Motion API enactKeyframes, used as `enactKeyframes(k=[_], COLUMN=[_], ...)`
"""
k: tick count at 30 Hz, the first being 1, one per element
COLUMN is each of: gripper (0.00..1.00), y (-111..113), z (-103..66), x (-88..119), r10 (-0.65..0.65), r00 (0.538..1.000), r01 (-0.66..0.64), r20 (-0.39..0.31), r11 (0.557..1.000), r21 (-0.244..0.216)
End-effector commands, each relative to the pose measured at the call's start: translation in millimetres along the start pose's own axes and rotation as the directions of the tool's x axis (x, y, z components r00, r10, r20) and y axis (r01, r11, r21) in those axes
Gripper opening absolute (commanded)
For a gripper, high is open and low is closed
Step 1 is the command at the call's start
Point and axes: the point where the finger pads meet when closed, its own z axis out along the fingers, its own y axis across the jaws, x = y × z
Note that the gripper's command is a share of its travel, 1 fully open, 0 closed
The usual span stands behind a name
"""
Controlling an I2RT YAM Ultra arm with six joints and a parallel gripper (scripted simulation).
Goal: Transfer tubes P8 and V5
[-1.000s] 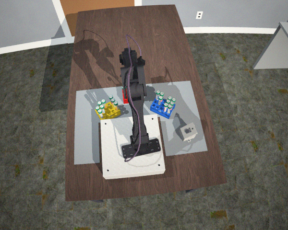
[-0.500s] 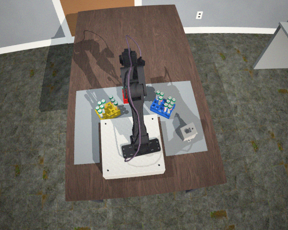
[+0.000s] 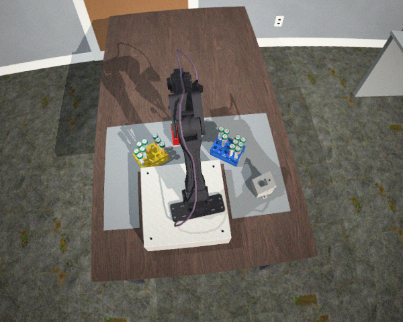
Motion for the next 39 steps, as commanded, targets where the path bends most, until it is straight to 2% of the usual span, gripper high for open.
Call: enactKeyframes(k=[1,3,4,32,33,35,39], gripper=[0.3,0.3,0.0,0.0,0.0,0.0,0.0], y=[-2.9,0.9,0.9,0.9,-2.5,3.1,3.0], z=[3.0,-2.6,-2.6,-2.6,-4.3,-17.4,-21.4], x=[-0.4,-1.7,-1.7,-1.7,-0.8,-6.1,-6.4], r10=[0.003,0.001,0.001,0.001,0.003,0.003,0.003], r00=[1.0,1.0,1.0,1.0,1.0,0.999,0.999], r01=[-0.003,-0.001,-0.001,-0.001,-0.003,-0.003,-0.003], r20=[0.01,0.011,0.011,0.011,0.014,0.036,0.036], r11=[1.0,1.0,1.0,1.0,1.0,1.0,1.0], r21=[0.006,-0.007,-0.007,-0.007,0.002,-0.02,-0.02])
